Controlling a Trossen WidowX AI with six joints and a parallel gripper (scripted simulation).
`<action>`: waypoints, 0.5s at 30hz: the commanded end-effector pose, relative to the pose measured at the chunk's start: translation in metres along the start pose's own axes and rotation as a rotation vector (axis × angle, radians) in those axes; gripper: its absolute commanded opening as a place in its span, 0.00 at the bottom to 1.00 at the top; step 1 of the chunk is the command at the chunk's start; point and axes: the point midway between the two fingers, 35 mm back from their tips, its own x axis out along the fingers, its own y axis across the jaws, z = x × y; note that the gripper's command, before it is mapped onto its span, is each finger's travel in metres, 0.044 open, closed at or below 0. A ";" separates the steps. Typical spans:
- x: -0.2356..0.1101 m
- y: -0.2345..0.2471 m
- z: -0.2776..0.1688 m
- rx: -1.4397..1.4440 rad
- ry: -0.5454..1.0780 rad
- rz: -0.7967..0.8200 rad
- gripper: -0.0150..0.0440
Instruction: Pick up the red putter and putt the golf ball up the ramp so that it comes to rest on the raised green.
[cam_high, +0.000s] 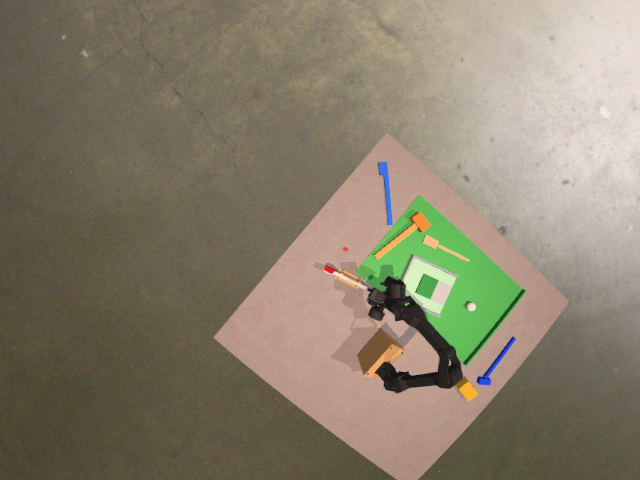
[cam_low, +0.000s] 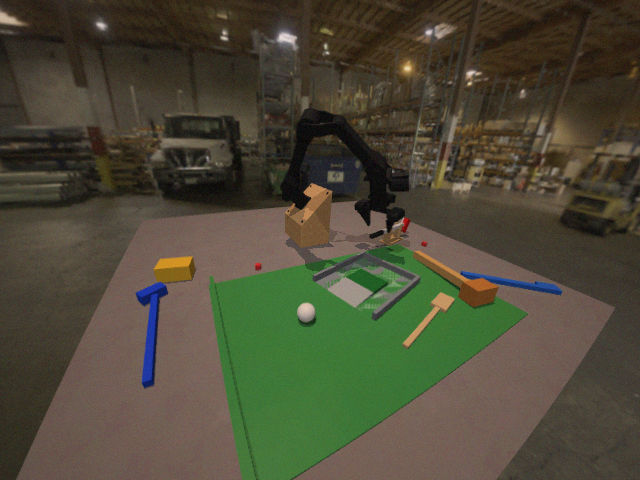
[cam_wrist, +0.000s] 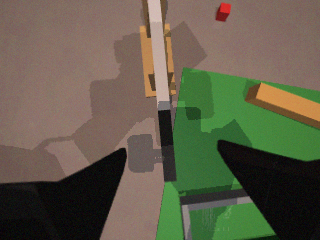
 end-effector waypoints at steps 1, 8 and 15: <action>0.009 0.003 -0.005 -0.006 0.013 0.011 1.00; 0.032 0.003 -0.011 -0.006 0.014 0.011 1.00; 0.033 0.003 -0.012 -0.006 0.014 0.011 1.00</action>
